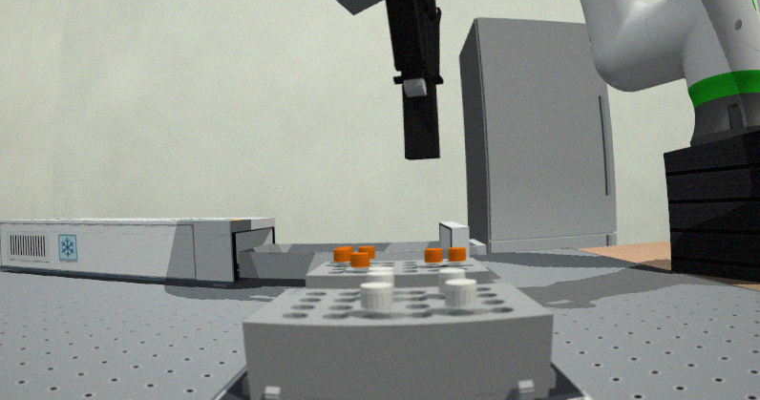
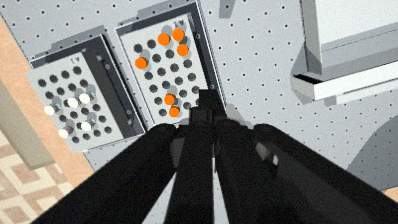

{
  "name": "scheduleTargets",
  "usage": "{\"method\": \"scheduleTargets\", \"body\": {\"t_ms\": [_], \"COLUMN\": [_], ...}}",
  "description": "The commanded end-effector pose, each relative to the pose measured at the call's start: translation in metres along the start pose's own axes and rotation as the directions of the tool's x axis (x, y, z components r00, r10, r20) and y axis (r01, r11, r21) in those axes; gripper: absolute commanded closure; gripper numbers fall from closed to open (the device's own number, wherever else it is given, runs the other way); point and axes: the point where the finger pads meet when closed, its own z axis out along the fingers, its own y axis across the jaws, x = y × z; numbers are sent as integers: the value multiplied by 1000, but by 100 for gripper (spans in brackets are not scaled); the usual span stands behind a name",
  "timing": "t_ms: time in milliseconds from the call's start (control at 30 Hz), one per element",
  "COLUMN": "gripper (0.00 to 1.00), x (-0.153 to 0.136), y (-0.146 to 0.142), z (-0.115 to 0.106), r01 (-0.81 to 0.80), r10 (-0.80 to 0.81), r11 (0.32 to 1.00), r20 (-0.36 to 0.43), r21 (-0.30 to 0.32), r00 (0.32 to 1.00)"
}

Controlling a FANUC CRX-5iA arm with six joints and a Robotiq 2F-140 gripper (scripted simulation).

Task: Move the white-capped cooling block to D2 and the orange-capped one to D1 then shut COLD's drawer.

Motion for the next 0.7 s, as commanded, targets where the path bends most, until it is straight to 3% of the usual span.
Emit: {"method": "scheduleTargets", "body": {"t_ms": [0,400,667], "gripper": [90,90,90], "x": [-2,-10,-16], "y": [14,53,84], "z": [0,2,3], "r01": [-96,-355,-545], "r10": [96,355,545], "r11": [995,935,838], "r20": [-5,-5,-4], "r21": [0,2,2], "r00": [995,935,838]}}
